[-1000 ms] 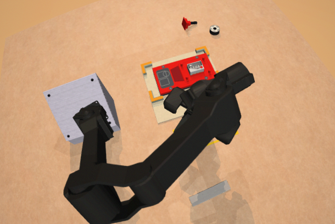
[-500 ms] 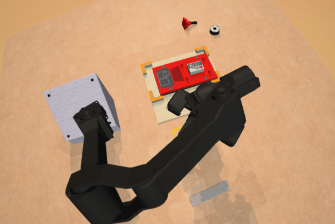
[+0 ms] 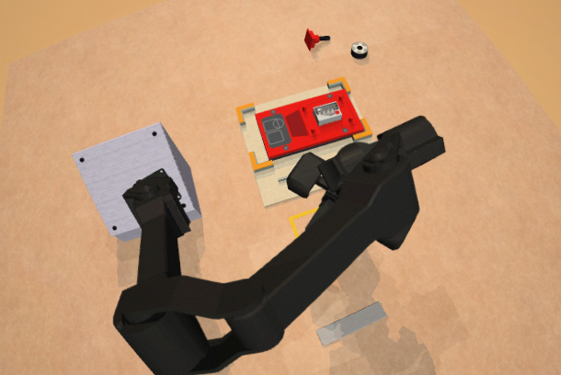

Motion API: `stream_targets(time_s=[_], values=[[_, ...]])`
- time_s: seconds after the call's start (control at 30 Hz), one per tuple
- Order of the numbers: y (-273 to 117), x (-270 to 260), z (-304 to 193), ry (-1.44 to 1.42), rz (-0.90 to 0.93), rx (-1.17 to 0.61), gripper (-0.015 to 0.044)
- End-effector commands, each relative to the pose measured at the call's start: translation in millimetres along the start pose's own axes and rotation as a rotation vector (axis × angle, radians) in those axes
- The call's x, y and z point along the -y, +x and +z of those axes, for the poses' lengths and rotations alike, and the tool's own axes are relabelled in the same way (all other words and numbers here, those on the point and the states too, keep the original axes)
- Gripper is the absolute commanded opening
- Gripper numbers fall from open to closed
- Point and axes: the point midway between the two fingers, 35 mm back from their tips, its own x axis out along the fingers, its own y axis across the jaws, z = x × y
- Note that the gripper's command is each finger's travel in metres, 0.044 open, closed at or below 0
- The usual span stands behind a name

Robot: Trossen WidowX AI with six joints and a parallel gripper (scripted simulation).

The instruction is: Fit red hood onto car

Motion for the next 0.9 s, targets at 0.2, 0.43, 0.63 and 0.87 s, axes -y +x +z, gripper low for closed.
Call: stream_targets(time_s=[0.2, 0.43, 0.63, 0.87], values=[[-19, -5, -2, -0.006, 0.001, 0.003, 0.0000], [-79, -1, -1, -0.007, 0.003, 0.007, 0.0000], [-76, -3, -3, -0.012, 0.015, -0.005, 0.0000], [-76, -3, -3, -0.012, 0.015, -0.005, 0.0000]])
